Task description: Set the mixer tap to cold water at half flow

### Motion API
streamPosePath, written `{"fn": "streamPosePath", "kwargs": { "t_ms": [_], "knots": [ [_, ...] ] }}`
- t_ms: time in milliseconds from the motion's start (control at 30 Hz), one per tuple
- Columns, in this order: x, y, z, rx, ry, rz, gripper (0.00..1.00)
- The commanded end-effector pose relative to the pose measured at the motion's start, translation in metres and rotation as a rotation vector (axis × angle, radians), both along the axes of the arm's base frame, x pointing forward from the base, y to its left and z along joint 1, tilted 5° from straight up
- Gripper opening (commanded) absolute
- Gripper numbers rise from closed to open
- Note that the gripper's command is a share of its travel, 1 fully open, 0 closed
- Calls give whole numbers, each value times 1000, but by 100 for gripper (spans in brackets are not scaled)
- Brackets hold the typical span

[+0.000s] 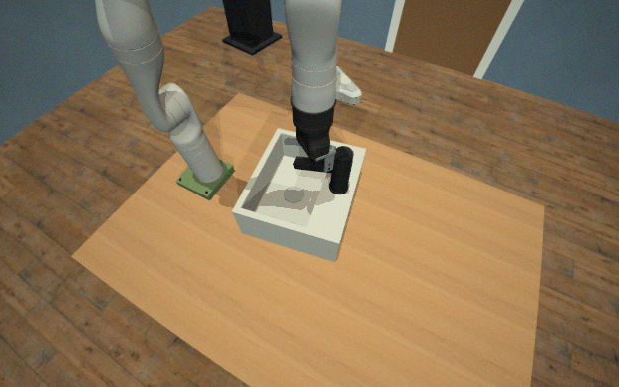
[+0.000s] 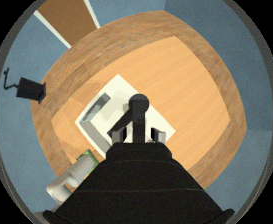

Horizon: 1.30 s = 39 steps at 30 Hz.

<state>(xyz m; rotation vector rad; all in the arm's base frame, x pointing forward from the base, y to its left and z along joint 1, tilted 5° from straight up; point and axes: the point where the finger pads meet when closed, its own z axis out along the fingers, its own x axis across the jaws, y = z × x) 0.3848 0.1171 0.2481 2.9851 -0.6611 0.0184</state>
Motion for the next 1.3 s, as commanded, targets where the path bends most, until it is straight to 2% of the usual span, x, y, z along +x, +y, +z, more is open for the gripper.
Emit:
{"fn": "streamPosePath", "kwargs": {
  "t_ms": [0, 700, 1033, 1267],
  "knots": [
    [0, 0, 1, 0, -2, 0, 100],
    [0, 0, 4, 0, -2, 0, 100],
    [0, 2, 18, 0, -2, 0, 100],
    [0, 3, 37, 0, -2, 0, 100]
  ]
}}
